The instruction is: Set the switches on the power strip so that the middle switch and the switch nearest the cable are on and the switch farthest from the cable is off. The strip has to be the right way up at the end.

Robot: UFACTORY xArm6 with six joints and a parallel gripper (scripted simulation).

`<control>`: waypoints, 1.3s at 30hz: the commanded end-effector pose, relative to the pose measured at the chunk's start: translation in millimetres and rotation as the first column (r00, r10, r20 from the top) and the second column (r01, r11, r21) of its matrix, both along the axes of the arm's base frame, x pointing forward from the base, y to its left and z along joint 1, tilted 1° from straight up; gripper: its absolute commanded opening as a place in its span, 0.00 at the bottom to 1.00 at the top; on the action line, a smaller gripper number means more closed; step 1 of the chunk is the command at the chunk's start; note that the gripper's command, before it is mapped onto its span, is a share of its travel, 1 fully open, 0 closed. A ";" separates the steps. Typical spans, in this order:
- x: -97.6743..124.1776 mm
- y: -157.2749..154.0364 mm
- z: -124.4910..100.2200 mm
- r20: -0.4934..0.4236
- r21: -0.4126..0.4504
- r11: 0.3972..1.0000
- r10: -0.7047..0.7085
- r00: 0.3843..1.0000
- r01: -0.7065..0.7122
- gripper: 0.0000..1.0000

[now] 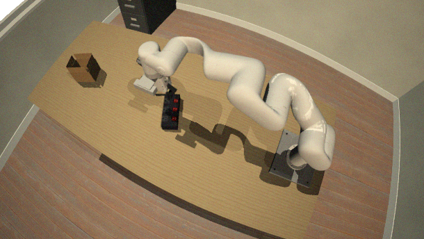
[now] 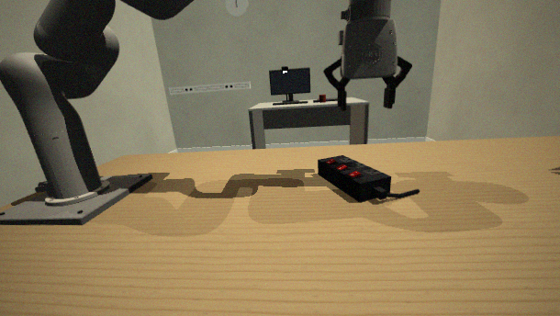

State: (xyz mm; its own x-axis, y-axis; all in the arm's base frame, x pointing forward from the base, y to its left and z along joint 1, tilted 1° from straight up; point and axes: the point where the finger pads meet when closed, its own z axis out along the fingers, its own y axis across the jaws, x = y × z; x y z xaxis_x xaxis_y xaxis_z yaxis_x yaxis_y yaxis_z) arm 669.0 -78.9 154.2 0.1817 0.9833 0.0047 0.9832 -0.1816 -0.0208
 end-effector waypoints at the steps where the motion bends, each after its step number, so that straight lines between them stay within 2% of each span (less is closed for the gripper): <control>1: 1.2 -0.1 3.0 0.006 -0.001 1.000 0.000 1.000 0.000 1.00; 4: 0.1 -0.1 0.2 0.006 0.000 1.000 0.019 1.000 -0.019 1.00; 7: -11.8 -0.1 -23.5 0.007 0.002 0.985 0.171 0.985 -0.171 1.00; 9: -11.8 -0.1 -23.5 0.007 0.002 0.985 0.171 0.985 -0.171 1.00; 12: -33.2 0.9 -52.5 0.009 0.004 0.936 0.353 0.936 -0.353 1.00; 15: -40.5 1.3 -60.7 0.009 0.005 0.916 0.402 0.916 -0.402 1.00; 16: -40.5 1.3 -60.7 0.009 0.005 0.916 0.402 0.916 -0.402 0.00; 39: -40.5 1.3 -60.7 0.009 0.005 0.916 0.402 0.916 -0.402 0.00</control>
